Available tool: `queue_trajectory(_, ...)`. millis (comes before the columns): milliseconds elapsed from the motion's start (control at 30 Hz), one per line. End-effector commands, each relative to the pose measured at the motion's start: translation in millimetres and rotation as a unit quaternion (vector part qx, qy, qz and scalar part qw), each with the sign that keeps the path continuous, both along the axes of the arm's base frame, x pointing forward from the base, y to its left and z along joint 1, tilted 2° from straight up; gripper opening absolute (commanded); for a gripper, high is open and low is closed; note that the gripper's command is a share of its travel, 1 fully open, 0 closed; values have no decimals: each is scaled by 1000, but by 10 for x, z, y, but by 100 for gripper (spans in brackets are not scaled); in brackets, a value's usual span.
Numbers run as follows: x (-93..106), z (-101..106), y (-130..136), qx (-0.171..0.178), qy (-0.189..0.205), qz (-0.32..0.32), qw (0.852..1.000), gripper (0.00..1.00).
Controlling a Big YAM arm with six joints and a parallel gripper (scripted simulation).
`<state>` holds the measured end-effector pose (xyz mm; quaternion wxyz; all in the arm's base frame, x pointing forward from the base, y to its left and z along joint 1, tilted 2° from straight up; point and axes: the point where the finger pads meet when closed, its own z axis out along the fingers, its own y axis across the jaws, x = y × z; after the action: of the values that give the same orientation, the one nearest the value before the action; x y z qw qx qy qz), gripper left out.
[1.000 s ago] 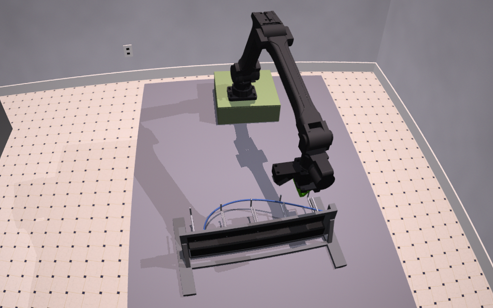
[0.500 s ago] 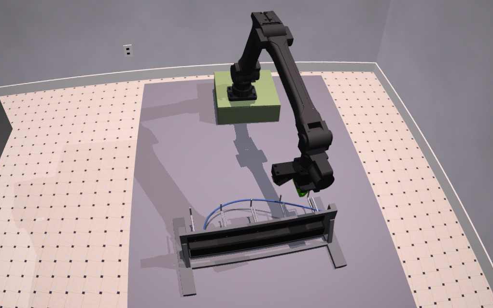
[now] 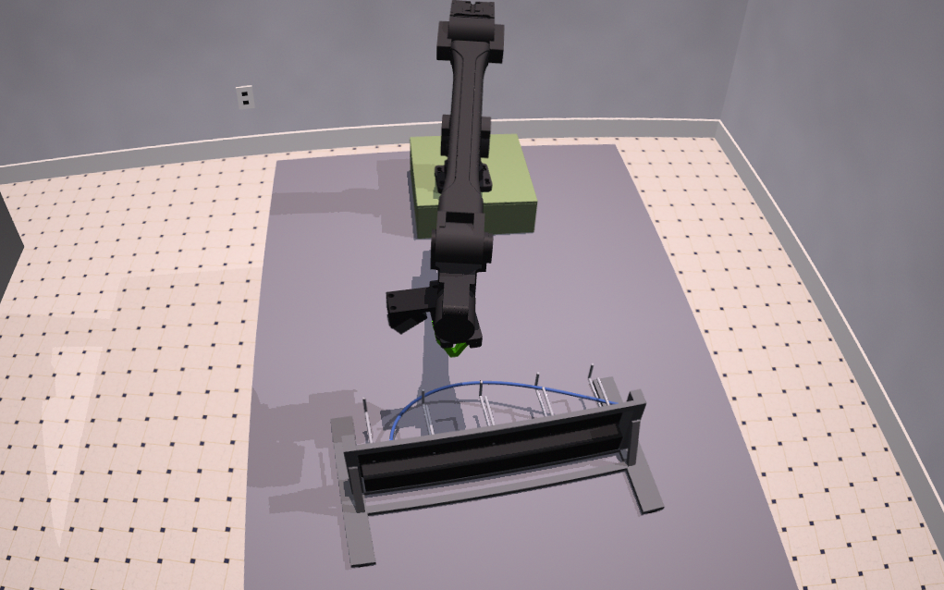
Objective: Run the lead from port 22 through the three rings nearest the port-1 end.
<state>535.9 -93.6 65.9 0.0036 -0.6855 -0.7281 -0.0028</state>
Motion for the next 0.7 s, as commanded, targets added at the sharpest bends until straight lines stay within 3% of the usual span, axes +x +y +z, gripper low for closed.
queue_trajectory(0,-64,286,-260,-5,-40,53,998,0)
queue_trajectory(33,-64,286,-260,-5,-40,53,998,33)
queue_trajectory(67,-38,286,-138,-4,-40,64,997,33)
queue_trajectory(333,-40,286,-141,-5,-39,64,997,33)
queue_trajectory(400,-66,286,-264,-6,-39,52,998,33)
queue_trajectory(667,-56,286,-217,-6,-39,57,998,33)
